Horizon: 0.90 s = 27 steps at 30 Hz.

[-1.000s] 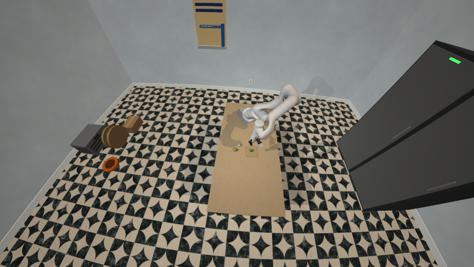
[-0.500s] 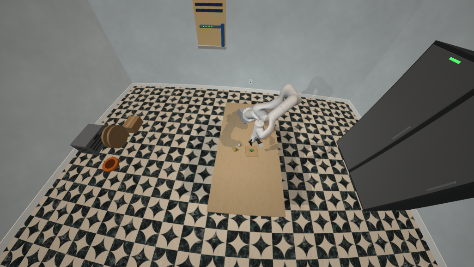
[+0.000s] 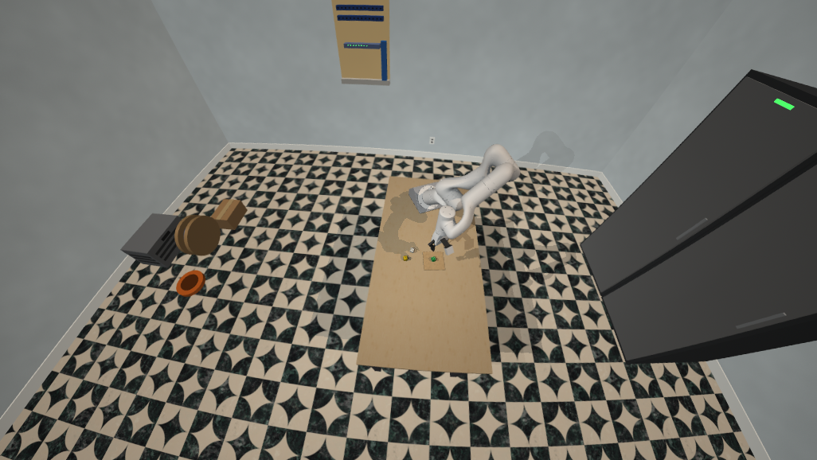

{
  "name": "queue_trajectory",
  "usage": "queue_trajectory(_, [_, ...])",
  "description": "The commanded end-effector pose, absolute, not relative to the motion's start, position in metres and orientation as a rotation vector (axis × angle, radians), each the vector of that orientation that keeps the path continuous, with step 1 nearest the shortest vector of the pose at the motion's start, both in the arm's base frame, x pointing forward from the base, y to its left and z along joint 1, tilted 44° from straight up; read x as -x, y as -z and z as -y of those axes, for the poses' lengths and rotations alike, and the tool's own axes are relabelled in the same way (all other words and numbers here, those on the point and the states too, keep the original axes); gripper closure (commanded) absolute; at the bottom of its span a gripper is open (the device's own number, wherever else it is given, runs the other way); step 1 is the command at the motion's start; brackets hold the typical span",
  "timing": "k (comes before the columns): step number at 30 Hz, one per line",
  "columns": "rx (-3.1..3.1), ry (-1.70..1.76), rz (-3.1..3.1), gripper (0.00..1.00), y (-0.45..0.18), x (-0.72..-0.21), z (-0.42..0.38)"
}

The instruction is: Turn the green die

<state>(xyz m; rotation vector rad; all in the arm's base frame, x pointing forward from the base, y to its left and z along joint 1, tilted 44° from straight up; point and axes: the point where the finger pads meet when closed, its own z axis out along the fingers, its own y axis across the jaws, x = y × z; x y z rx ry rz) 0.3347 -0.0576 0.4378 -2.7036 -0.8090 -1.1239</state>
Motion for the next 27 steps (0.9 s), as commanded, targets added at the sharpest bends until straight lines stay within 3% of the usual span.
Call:
queue_trajectory(1, [2.704, 1.126, 0.810, 0.00, -0.4385, -0.3349, 0.0578])
queue_trajectory(27, [2.704, 1.126, 0.810, 0.00, -0.4385, -0.3349, 0.0578])
